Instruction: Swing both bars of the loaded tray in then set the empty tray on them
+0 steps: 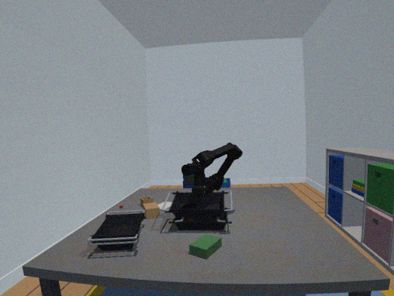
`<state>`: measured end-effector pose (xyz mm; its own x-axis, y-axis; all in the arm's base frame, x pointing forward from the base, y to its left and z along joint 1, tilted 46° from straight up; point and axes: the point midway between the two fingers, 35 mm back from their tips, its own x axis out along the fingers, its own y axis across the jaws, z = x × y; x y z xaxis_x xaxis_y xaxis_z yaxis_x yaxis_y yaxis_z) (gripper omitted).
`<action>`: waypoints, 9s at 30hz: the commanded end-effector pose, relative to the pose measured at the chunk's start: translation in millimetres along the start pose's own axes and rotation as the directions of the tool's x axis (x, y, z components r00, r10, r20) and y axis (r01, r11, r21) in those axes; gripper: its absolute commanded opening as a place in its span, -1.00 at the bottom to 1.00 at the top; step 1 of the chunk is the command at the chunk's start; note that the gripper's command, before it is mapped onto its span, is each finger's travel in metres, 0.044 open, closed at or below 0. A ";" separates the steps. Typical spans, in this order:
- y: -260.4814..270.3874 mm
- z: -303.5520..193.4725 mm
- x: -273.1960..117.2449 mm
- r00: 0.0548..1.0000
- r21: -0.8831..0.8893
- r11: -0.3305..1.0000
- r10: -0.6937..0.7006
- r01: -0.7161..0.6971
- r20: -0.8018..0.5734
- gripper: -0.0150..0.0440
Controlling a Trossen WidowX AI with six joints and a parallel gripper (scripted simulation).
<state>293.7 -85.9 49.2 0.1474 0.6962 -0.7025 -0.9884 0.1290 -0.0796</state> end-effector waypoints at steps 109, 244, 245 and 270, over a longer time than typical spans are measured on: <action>8.6 8.8 20.9 1.000 -0.008 1.000 0.022 -0.022 0.000 -0.49; 10.9 11.8 29.3 1.000 -0.008 1.000 0.022 -0.022 0.001 0.06; 10.9 11.8 29.3 1.000 -0.008 1.000 0.022 -0.022 0.001 0.11; 9.9 11.8 28.1 1.000 -0.005 1.000 0.019 -0.019 0.001 1.00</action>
<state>288.4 -56.0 36.4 0.1286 0.6997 -0.7028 -0.9913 0.1117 -0.0702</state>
